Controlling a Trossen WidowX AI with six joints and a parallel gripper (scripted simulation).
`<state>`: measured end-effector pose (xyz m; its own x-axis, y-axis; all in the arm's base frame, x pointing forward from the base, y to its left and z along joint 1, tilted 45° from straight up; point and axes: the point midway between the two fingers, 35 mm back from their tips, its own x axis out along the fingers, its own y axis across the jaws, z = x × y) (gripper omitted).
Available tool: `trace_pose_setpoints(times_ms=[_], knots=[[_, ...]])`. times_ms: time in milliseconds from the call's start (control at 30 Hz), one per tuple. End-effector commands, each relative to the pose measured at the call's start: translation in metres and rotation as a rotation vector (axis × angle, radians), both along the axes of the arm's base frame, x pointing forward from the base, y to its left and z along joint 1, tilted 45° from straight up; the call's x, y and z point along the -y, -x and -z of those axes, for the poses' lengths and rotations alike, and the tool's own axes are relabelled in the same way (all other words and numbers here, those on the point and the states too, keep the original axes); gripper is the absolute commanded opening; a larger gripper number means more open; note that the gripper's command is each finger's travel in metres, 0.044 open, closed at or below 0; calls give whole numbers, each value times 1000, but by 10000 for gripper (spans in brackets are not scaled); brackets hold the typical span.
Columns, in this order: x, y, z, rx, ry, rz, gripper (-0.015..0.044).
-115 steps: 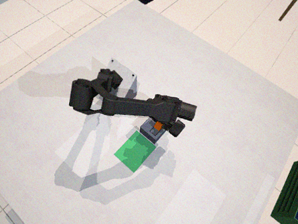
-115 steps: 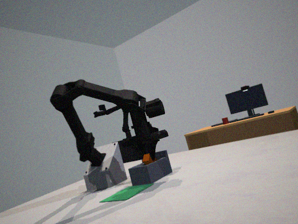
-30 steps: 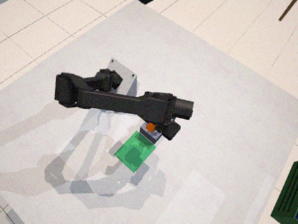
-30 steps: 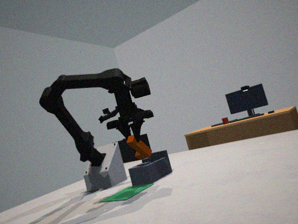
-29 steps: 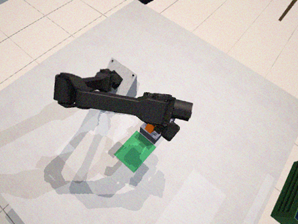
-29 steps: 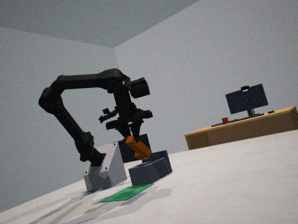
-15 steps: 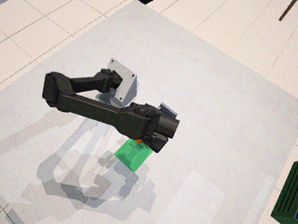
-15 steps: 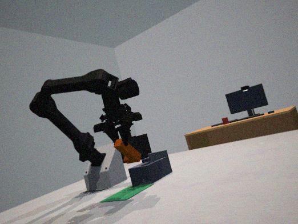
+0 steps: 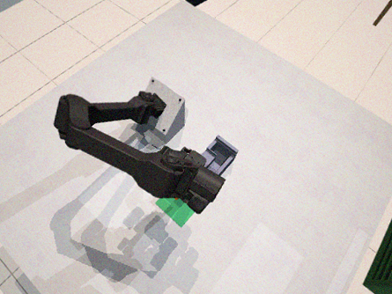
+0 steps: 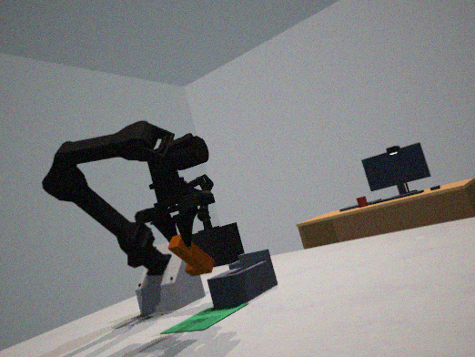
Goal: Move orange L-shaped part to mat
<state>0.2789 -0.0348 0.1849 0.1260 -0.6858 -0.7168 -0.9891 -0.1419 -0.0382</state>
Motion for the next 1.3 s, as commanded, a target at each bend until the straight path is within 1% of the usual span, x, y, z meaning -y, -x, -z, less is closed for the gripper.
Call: trace_pose_setpoints(times_ms=[0,1267], knots=[[3,0,-3,4,4,-3,0],[43,-7,37,6,7,-3,0]])
